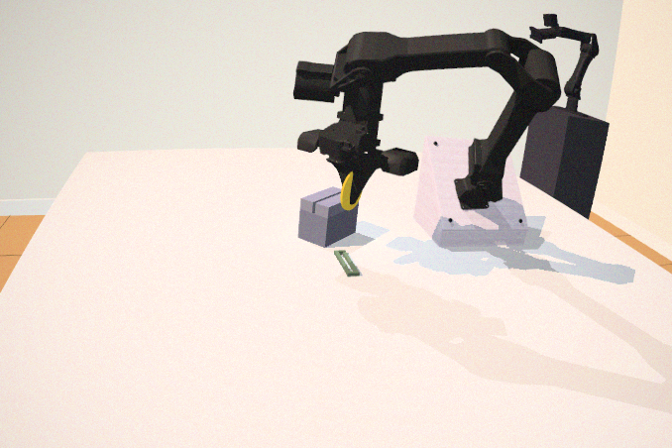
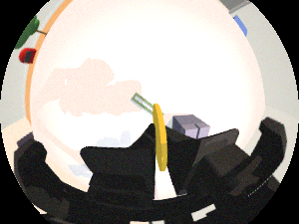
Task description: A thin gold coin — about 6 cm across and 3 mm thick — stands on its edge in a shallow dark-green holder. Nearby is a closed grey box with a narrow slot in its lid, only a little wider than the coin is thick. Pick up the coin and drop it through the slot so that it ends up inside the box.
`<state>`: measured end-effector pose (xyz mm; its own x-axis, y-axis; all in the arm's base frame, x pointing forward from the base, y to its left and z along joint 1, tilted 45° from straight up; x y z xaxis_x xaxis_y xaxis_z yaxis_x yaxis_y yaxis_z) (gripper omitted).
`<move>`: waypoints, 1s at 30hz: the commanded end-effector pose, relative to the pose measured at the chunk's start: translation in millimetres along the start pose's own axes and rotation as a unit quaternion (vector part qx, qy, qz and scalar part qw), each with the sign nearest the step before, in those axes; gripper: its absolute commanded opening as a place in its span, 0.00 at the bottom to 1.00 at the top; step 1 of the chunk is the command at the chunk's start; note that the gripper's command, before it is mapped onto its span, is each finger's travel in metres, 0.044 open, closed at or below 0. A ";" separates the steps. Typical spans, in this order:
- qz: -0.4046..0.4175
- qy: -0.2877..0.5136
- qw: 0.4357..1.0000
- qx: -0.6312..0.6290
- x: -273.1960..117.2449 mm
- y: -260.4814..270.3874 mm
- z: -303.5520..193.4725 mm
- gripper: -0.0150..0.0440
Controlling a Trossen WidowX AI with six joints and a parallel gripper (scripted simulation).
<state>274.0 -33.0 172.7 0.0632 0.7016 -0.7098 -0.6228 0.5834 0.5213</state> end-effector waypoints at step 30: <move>-0.004 0.006 1.000 0.015 -1.1 -59.6 -41.0 0.25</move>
Point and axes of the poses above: the point midway between the two fingers, 35 mm back from their tips, its own x axis out along the fingers, its own y axis across the jaws, z = x × y, the point moved 8 cm from there along -x, back along the fingers, and after that the axes turned 4 degrees about x, right-handed, at the moved point
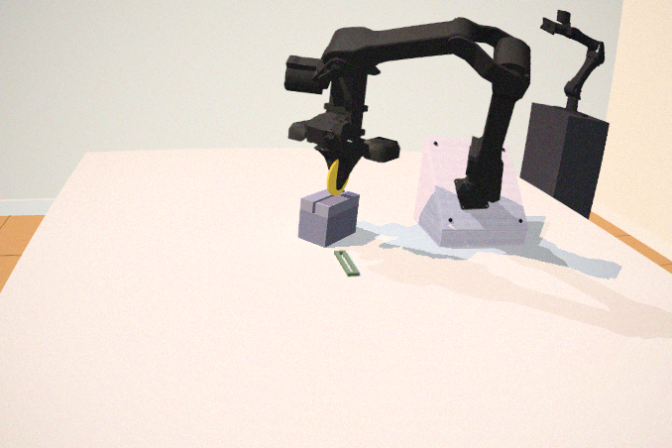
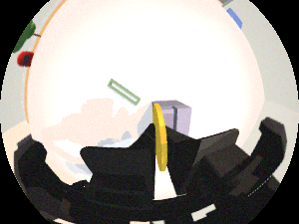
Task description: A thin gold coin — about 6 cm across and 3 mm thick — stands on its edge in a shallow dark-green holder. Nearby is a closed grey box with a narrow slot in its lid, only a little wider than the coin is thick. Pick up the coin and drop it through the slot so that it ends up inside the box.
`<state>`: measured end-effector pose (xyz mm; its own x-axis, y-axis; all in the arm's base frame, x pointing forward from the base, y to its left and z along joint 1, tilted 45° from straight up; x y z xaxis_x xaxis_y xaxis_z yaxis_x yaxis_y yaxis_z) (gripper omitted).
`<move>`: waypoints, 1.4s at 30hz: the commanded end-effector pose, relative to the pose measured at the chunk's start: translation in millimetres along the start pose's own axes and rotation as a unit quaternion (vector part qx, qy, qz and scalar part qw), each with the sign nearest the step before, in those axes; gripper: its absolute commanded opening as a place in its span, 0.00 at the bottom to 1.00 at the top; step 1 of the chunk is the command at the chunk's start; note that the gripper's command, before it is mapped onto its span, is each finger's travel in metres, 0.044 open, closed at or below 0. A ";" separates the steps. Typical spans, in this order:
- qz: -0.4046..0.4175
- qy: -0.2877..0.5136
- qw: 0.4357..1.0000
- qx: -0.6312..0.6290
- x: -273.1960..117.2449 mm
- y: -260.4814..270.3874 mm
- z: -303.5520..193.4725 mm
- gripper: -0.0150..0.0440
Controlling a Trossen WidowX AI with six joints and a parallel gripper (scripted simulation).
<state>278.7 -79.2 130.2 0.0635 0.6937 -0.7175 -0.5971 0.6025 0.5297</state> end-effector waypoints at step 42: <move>0.002 -0.001 1.000 -0.004 3.3 -39.8 -38.6 0.25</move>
Point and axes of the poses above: the point midway between the two fingers, 35 mm back from their tips, its own x axis out along the fingers, its own y axis across the jaws, z = x × y, the point moved 8 cm from there along -x, back along the fingers, and after that the axes turned 4 degrees about x, right-handed, at the moved point
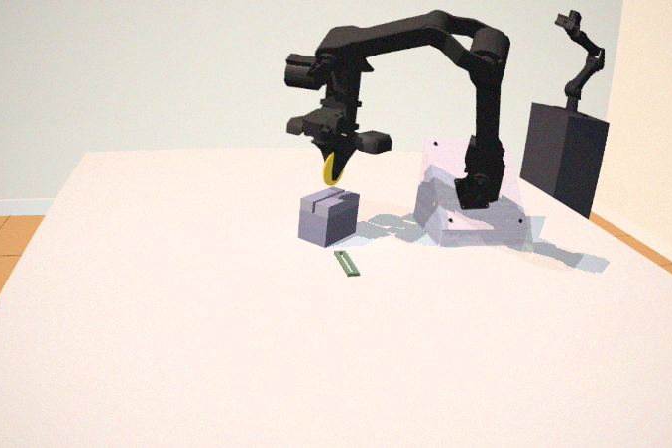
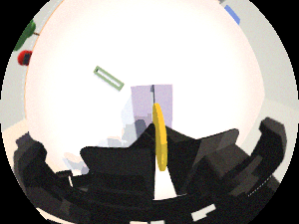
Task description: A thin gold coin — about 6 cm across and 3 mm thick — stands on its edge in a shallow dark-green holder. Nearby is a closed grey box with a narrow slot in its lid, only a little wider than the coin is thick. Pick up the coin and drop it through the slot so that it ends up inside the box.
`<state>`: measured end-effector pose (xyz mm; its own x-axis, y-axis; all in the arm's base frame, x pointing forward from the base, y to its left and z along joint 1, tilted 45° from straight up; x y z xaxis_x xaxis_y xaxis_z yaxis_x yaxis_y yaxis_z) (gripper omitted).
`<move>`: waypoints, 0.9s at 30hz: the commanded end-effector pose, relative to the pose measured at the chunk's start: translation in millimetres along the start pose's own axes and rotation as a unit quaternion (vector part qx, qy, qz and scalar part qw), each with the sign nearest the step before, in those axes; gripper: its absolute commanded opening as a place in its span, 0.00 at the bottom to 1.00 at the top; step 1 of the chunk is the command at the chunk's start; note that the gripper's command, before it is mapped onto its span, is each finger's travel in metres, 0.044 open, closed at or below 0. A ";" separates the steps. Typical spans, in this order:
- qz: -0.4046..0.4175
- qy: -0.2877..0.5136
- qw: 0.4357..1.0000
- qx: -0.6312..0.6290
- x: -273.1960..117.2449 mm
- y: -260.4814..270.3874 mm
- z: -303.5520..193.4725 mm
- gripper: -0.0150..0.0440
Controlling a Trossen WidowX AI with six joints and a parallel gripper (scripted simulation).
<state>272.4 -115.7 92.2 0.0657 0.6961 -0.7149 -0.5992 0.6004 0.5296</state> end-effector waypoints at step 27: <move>0.000 -0.001 1.000 0.003 6.8 -2.2 -2.1 0.25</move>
Point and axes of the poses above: the point midway between the two fingers, 35 mm back from their tips, its own x axis out along the fingers, its own y axis across the jaws, z = x × y, the point moved 8 cm from there along -x, back along the fingers, and after that the axes turned 4 degrees about x, right-handed, at the moved point
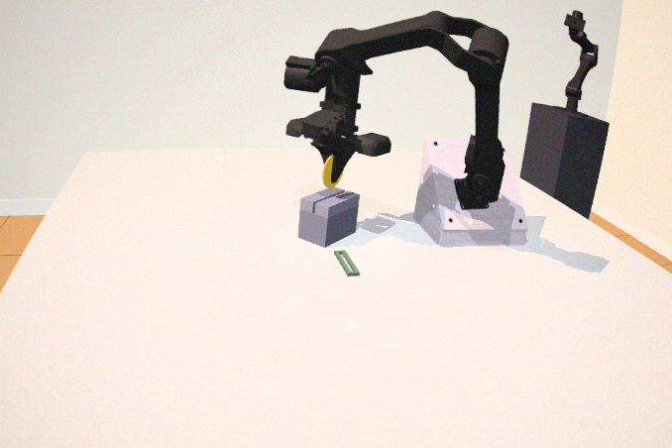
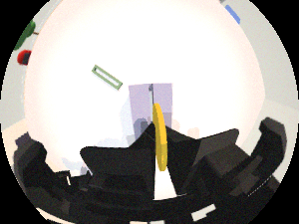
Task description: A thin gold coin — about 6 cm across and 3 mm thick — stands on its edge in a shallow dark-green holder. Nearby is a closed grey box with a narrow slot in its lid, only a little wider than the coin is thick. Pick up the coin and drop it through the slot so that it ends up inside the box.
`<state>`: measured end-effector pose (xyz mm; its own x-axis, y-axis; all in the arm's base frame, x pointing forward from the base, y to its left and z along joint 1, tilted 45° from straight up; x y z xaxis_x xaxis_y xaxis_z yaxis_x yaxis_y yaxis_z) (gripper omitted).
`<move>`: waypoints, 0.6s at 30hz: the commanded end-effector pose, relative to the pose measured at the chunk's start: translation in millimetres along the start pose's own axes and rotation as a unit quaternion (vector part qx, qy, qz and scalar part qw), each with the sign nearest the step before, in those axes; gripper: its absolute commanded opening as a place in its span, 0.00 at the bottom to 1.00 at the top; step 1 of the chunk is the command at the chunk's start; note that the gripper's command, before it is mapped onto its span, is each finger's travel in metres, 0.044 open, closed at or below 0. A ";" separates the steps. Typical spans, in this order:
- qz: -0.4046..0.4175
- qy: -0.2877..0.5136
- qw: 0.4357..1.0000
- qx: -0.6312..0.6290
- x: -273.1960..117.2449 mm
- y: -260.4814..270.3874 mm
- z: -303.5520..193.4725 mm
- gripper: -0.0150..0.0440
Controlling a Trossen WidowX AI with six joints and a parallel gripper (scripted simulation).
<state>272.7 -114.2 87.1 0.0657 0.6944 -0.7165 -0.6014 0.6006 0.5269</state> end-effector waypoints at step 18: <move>0.001 -0.002 1.000 0.004 9.6 0.4 -0.4 0.25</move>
<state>273.0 -108.7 81.9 0.0651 0.6941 -0.7169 -0.6005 0.6011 0.5274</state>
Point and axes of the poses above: the point midway between the two fingers, 35 mm back from their tips, its own x axis out along the fingers, its own y axis across the jaws, z = x × y, the point moved 8 cm from there along -x, back along the fingers, and after that the axes turned 4 degrees about x, right-handed, at the moved point
